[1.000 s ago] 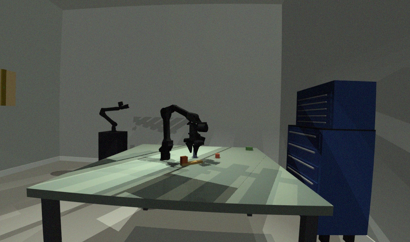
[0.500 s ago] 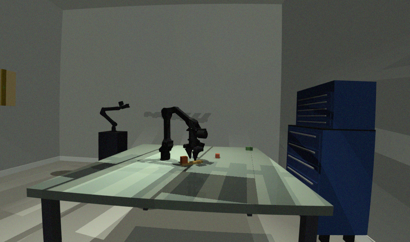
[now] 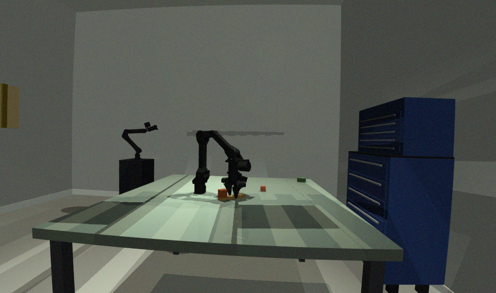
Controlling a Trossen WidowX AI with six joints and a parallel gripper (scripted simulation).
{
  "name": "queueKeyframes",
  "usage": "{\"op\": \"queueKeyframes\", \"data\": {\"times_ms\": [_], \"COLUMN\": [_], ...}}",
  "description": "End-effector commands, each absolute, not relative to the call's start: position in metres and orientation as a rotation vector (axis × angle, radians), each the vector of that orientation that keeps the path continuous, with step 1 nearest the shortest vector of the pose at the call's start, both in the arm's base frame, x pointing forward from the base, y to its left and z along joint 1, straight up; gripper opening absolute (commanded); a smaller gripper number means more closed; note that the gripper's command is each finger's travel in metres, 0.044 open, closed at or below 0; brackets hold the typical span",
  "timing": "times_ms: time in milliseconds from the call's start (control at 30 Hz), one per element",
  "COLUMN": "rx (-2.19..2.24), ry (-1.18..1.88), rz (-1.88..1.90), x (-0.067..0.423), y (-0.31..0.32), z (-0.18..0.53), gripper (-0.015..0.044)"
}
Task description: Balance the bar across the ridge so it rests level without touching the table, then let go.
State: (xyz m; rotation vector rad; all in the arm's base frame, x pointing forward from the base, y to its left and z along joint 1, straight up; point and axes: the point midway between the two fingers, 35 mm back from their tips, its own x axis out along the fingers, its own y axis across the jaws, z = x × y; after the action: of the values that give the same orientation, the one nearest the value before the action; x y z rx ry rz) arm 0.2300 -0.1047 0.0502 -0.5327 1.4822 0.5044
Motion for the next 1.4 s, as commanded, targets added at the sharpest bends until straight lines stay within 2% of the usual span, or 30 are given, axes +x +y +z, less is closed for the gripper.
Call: {"op": "queueKeyframes", "data": {"times_ms": [0, 400, 633, 867, 967, 1367], "rx": [-0.53, -0.53, -0.53, -0.53, -0.53, -0.53], "ry": [1.49, 1.49, 1.486, 1.486, 1.486, 1.487], "rz": [0.503, 0.503, 0.508, 0.508, 0.508, 0.506], "x": [0.229, 0.229, 0.229, 0.229, 0.23, 0.234], "y": [-0.105, -0.105, -0.104, -0.104, -0.105, -0.107], "z": [0.046, 0.046, 0.047, 0.047, 0.05, 0.08], "gripper": [0.0315, 0.0315, 0.0131, 0.0085, 0.0006, 0.0]}}
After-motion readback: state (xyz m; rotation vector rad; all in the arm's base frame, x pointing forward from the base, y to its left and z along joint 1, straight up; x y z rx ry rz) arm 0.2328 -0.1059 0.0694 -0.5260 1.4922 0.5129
